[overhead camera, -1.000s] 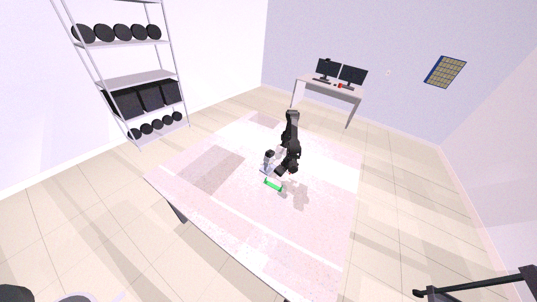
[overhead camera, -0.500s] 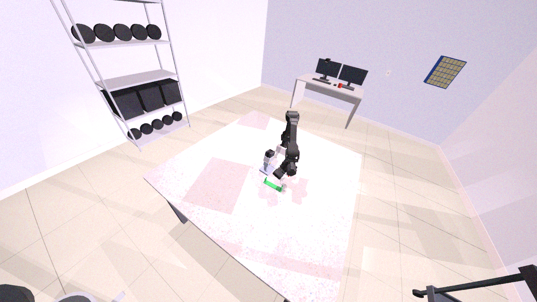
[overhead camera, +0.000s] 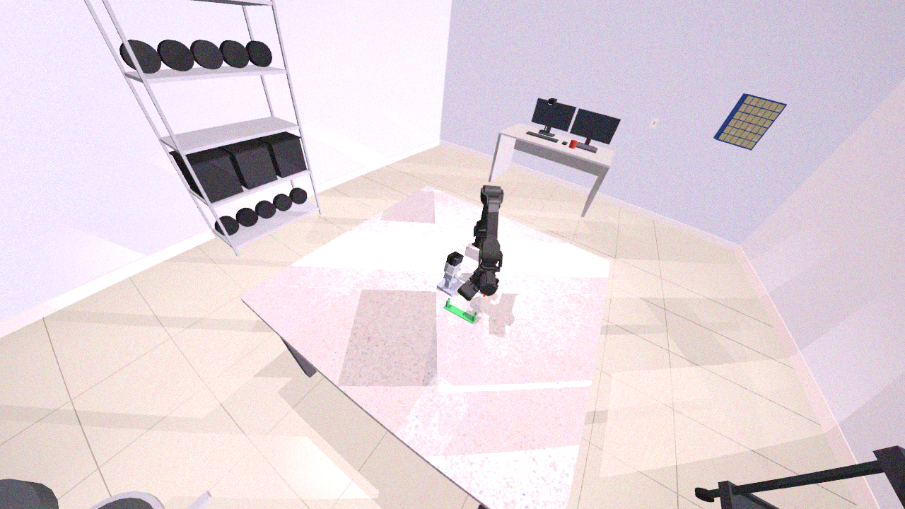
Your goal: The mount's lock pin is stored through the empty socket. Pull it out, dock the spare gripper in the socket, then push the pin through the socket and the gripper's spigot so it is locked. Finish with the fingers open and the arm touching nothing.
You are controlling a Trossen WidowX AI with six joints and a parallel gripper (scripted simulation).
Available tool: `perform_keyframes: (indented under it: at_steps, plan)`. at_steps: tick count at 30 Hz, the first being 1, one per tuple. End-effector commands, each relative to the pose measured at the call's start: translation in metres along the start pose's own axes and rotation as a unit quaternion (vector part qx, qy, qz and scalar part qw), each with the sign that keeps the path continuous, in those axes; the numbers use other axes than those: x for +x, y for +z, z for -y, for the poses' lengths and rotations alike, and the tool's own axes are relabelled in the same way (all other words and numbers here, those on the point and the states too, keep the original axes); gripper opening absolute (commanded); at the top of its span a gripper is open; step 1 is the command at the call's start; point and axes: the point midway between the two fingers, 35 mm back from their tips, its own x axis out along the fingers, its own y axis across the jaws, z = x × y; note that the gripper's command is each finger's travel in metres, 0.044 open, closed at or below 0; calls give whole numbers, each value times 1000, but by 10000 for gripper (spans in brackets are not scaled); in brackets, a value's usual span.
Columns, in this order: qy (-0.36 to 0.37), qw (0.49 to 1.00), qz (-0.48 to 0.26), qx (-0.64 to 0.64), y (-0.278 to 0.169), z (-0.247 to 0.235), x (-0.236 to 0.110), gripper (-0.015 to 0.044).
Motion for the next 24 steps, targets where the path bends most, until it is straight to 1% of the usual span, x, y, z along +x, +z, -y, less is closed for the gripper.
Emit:
perform_keyframes:
  at_steps: [1, 24]
  plan:
    - [0, 1000, 1, -1, -4, 0, 0, 0]
    - [0, 1000, 1, -2, -16, 1, 4, 0]
